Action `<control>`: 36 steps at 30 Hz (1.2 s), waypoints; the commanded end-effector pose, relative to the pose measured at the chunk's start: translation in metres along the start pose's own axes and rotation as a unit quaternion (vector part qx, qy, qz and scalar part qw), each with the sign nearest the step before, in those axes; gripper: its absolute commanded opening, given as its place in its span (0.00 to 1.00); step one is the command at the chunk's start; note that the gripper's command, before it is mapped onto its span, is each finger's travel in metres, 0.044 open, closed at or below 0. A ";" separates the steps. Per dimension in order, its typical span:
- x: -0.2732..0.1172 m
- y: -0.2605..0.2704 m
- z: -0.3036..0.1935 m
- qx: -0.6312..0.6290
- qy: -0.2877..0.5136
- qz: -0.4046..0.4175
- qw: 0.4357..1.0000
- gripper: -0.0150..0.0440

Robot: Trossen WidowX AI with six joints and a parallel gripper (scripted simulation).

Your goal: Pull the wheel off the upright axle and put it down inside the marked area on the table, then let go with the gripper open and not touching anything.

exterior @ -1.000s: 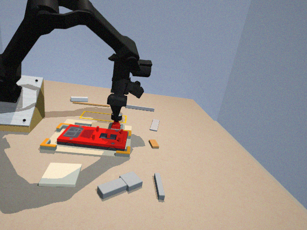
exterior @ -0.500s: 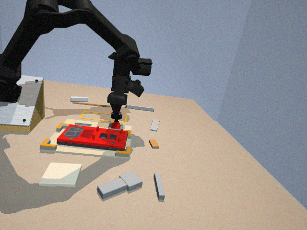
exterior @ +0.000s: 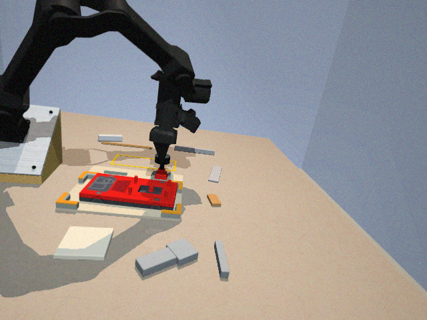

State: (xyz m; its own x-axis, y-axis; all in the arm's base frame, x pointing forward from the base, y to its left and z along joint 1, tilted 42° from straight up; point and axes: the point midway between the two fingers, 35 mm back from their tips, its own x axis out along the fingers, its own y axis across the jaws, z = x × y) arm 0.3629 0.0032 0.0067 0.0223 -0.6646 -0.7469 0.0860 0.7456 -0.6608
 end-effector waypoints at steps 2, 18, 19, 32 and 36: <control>-0.005 0.001 0.001 0.001 -0.004 0.003 1.000 0.25; -0.010 0.001 0.001 0.001 -0.004 0.002 1.000 0.25; -0.011 0.001 0.001 0.001 -0.004 0.002 1.000 0.25; -0.016 0.001 0.001 0.001 -0.004 0.002 1.000 0.25; -0.026 0.001 0.001 0.001 -0.004 0.002 1.000 0.25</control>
State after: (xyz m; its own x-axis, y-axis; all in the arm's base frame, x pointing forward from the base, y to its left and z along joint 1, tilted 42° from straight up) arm 0.3624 0.0148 0.0194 0.0265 -0.6656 -0.7459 0.0832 0.7450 -0.6618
